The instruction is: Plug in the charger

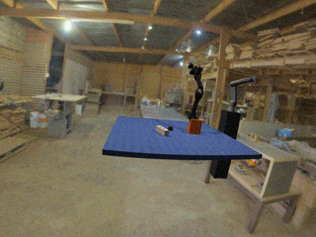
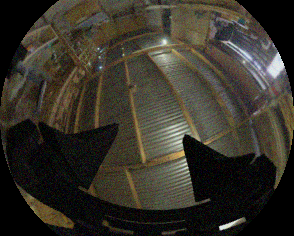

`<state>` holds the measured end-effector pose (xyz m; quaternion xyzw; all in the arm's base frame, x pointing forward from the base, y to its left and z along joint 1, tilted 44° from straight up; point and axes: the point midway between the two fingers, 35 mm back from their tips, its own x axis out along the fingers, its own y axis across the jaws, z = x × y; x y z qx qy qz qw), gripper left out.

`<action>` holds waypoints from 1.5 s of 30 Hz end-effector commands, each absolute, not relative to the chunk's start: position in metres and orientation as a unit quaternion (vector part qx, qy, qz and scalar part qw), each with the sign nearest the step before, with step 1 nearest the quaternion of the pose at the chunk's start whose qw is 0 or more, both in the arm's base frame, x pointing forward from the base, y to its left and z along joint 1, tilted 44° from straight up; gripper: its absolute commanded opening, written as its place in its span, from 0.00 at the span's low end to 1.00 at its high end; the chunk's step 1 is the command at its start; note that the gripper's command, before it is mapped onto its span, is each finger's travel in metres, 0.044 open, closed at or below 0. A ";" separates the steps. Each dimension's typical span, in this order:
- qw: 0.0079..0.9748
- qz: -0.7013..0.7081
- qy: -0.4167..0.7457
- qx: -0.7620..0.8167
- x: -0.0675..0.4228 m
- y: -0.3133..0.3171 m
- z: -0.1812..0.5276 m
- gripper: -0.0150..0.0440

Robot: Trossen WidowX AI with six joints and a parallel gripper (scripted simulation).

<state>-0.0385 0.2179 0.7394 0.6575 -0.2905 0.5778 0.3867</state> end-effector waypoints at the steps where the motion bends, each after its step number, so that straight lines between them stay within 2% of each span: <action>1: 0.385 0.578 -0.290 0.658 -0.039 0.217 0.740 0.98; 2: 0.379 0.580 -0.291 0.659 -0.039 0.213 0.741 1.00; 10: 0.274 0.596 -0.278 0.702 -0.039 0.150 0.751 1.00; 20: 0.067 0.588 -0.235 0.771 -0.015 0.044 0.751 1.00; 30: -0.035 0.570 -0.204 0.795 0.008 -0.006 0.743 1.00; 45: -0.321 0.486 -0.158 0.797 0.098 -0.112 0.691 1.00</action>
